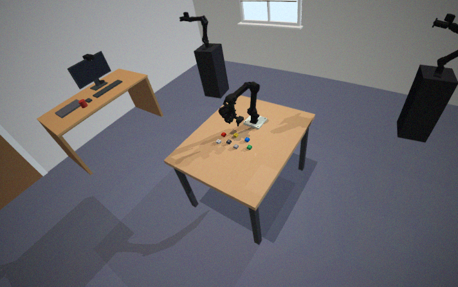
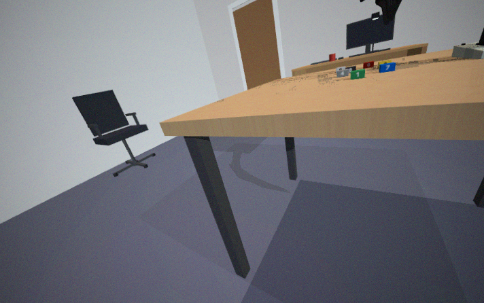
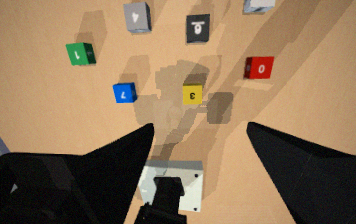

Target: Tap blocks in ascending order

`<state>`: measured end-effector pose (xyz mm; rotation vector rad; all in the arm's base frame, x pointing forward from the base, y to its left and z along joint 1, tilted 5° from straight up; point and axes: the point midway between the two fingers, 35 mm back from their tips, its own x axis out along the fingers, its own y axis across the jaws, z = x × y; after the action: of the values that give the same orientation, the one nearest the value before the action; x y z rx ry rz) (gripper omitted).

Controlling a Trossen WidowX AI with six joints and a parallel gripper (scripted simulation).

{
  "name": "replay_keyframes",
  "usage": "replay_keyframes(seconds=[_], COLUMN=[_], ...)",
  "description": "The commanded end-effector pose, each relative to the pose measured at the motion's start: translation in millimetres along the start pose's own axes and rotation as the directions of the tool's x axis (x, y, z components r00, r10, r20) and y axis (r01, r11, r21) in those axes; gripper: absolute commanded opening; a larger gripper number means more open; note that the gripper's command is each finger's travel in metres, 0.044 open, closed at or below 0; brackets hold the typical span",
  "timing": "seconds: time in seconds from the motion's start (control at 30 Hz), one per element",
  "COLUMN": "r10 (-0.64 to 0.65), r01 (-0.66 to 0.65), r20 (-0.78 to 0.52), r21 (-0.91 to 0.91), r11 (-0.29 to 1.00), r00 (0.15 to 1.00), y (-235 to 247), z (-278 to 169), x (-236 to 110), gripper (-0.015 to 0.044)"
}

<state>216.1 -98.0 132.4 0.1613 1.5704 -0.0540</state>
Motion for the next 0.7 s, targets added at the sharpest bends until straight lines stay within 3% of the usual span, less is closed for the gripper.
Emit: replay_keyframes(seconds=[0.0, 0.4, 0.67], r10=[0.003, 0.012, 0.013], r01=[-0.003, -0.012, -0.013], r20=[-0.001, 0.000, 0.000], r21=[0.004, 0.004, 0.004], r11=[1.000, 1.000, 1.000], r00=[1.000, 1.000, 1.000], y=[1, 114, 120], z=[0, 4, 3], x=[1, 0, 0], gripper=[0.0400, 0.0400, 0.0400])
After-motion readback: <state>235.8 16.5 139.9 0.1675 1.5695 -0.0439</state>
